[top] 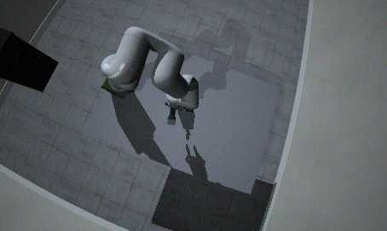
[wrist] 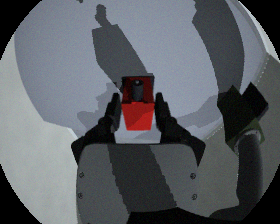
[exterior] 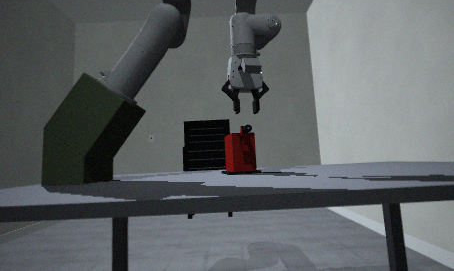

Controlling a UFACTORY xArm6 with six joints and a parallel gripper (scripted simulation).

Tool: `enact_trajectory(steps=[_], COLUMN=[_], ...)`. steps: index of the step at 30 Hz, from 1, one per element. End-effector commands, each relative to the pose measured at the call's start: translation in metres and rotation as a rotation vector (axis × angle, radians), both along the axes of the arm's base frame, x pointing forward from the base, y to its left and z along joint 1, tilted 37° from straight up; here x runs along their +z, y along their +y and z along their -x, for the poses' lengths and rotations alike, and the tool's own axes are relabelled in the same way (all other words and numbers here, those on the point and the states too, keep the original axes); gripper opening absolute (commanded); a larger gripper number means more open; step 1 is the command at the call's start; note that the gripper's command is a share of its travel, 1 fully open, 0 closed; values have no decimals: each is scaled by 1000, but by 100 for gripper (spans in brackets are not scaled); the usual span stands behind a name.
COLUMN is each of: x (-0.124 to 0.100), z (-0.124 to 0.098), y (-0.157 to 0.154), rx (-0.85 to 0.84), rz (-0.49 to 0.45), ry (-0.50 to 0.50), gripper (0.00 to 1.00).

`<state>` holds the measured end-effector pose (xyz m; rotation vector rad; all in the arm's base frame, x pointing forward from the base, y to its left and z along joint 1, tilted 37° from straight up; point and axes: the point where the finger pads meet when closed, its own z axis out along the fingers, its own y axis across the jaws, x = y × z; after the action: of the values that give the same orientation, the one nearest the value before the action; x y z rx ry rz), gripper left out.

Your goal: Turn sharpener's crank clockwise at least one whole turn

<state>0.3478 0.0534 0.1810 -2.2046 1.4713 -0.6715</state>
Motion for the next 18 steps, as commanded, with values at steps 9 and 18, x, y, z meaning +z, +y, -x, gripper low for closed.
enact_trajectory(steps=[9,18], x=[-12,-16], z=[-11,-14], y=[0,1], rx=[-1,-1], rz=[1,1], ry=[-3,-3], gripper=[54,54])
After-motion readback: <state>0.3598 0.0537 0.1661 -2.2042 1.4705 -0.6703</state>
